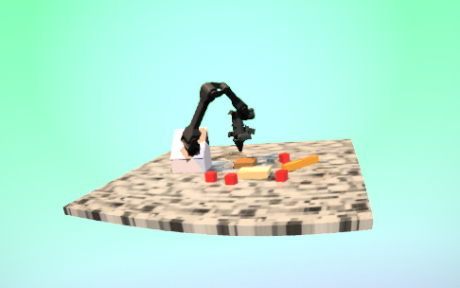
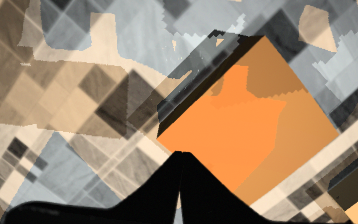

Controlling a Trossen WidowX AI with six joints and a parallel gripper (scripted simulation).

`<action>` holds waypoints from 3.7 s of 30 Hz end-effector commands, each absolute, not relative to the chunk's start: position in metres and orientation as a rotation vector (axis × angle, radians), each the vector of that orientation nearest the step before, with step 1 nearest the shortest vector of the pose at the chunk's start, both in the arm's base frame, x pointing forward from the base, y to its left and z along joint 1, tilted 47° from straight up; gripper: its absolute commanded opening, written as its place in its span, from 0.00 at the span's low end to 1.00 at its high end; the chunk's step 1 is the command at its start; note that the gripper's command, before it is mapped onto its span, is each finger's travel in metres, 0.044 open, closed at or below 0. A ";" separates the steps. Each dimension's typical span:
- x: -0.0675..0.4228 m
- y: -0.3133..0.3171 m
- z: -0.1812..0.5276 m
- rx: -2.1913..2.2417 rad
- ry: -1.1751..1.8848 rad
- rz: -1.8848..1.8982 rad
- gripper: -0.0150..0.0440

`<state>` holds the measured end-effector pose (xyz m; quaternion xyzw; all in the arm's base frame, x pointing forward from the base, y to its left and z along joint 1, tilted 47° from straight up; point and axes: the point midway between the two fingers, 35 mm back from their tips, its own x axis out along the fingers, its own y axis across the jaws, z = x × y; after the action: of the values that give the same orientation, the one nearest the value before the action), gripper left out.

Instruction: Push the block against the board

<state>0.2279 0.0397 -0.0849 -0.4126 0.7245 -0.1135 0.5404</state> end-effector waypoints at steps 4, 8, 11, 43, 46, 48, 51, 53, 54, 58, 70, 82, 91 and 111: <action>0.208 0.031 -0.074 -0.789 1.641 -0.472 0.25; 0.197 0.026 -0.069 -0.685 1.591 -0.580 0.25; 0.189 0.022 -0.065 -0.607 1.550 -0.659 0.25; 0.183 -0.025 -0.098 -0.491 1.482 -0.775 0.25; 0.188 -0.025 -0.098 -0.491 1.482 -0.774 0.25; 0.191 -0.025 -0.098 -0.490 1.482 -0.774 0.25; 0.196 -0.026 -0.098 -0.490 1.481 -0.773 0.25; 0.199 -0.026 -0.098 -0.490 1.481 -0.773 0.25; 0.201 -0.026 -0.098 -0.490 1.481 -0.773 0.25; 0.207 -0.027 -0.097 -0.489 1.481 -0.773 0.25; 0.227 -0.030 -0.096 -0.489 1.480 -0.773 0.25; 0.246 -0.035 -0.094 -0.490 1.479 -0.774 0.25; 0.260 -0.040 -0.092 -0.491 1.478 -0.777 0.25; 0.232 -0.034 -0.095 -0.491 1.479 -0.775 0.25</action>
<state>0.2385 -0.0351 -0.0953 -0.2181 0.6501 -0.3404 0.6433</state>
